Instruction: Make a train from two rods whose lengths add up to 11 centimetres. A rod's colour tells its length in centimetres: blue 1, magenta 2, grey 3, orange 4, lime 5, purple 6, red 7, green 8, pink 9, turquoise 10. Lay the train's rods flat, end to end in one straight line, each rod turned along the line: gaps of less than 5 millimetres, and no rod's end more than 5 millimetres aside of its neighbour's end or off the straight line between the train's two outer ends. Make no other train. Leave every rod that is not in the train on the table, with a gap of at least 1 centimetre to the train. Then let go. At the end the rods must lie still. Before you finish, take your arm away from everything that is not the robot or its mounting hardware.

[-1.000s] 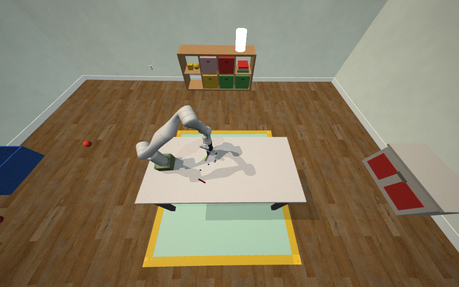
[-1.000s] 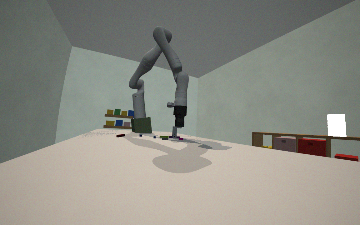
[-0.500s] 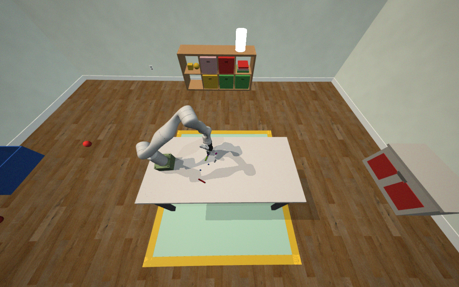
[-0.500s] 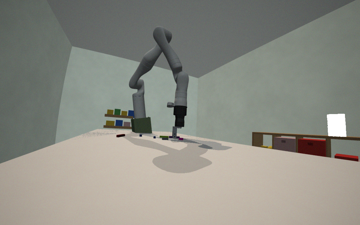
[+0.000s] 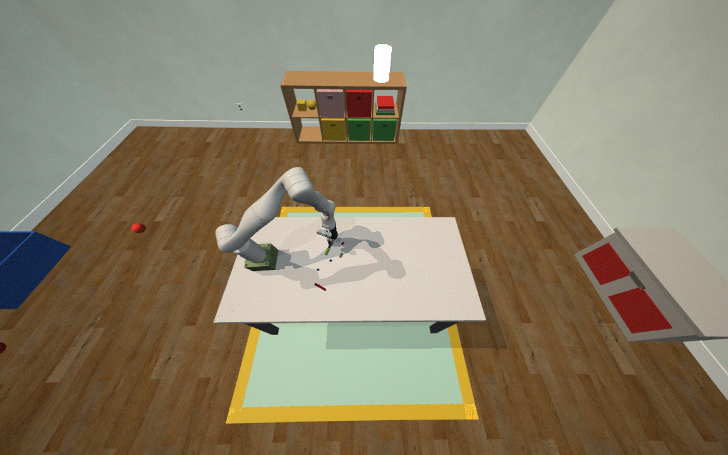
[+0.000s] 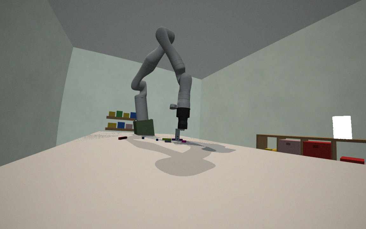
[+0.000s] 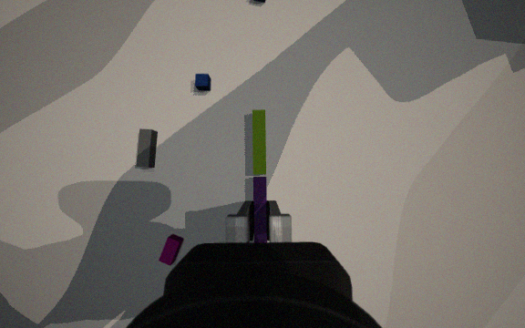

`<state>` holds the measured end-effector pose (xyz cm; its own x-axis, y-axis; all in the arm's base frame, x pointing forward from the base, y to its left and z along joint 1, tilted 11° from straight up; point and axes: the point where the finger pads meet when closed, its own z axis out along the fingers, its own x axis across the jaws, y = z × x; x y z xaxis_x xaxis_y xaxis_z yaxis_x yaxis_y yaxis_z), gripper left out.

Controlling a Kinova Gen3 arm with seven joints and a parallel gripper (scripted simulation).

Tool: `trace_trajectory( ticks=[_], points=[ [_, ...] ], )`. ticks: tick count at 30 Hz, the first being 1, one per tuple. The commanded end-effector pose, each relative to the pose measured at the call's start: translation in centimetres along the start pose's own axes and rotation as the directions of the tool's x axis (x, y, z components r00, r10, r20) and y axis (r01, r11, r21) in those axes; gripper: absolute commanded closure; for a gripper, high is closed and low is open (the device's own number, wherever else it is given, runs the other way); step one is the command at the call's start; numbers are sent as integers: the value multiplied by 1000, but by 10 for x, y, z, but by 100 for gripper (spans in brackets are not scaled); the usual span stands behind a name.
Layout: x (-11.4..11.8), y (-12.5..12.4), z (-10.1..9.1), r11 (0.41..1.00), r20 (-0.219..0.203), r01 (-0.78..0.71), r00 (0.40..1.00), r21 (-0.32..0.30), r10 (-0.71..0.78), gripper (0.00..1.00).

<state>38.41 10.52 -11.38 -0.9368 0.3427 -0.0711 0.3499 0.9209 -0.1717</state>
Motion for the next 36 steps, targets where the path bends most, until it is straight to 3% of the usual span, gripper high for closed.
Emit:
trace_trajectory(
  ticks=[1,2,4,8,10,11,15,16,31,36],
  points=[
    [0,1,-1,1000,1,0,1000,-1,0,76],
    [0,1,-1,1000,1,0,1000,-1,0,70],
    [0,1,-1,1000,1,0,1000,-1,0,70],
    [0,1,-1,1000,1,0,1000,-1,0,58],
    [0,1,-1,1000,1,0,1000,-1,0,58],
    [0,1,-1,1000,1,0,1000,-1,0,52],
    [0,1,-1,1000,1,0,1000,-1,0,52],
    [0,1,-1,1000,1,0,1000,-1,0,46],
    [0,1,-4,1000,1,0,1000,-1,0,46],
    [0,1,-21,1000,1,0,1000,-1,0,46]
  ],
)
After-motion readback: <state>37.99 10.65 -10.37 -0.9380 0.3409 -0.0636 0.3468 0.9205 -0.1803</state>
